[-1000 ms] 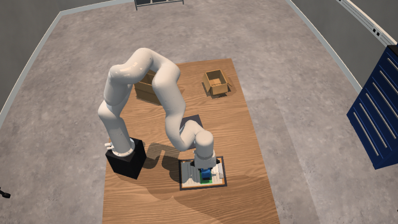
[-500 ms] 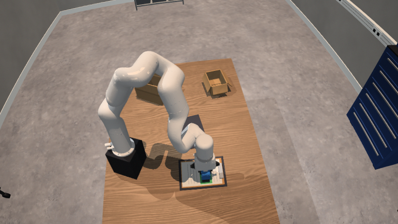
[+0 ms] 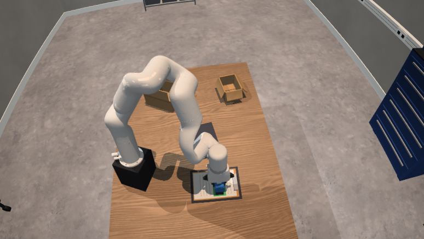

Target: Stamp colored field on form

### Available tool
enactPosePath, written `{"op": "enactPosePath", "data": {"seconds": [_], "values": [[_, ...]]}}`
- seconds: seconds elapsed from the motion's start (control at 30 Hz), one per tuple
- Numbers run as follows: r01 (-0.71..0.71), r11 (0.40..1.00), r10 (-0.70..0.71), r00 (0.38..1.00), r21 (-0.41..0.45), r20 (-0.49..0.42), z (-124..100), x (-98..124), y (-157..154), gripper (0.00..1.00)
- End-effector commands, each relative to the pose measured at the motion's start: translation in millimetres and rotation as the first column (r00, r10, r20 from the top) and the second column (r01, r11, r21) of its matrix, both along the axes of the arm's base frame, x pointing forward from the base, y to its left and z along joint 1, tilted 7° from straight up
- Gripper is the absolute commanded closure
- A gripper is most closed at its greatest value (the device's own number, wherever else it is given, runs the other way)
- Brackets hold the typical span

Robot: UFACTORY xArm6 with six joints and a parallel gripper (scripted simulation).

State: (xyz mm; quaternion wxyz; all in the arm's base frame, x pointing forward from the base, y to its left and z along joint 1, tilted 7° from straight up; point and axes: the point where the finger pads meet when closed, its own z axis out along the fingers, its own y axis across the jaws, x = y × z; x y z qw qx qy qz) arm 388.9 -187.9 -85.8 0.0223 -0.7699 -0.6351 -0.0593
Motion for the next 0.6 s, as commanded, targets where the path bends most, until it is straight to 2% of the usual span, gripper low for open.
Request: {"op": "enactPosePath", "data": {"seconds": [0.0,0.37,0.57], "values": [[0.0,1.0,0.0,1.0,-0.002,0.003,1,1,-1,0.73],[0.0,1.0,0.0,1.0,-0.002,0.003,-21,3,2,0.73],[0.0,1.0,0.0,1.0,-0.002,0.003,-22,3,2,0.73]]}}
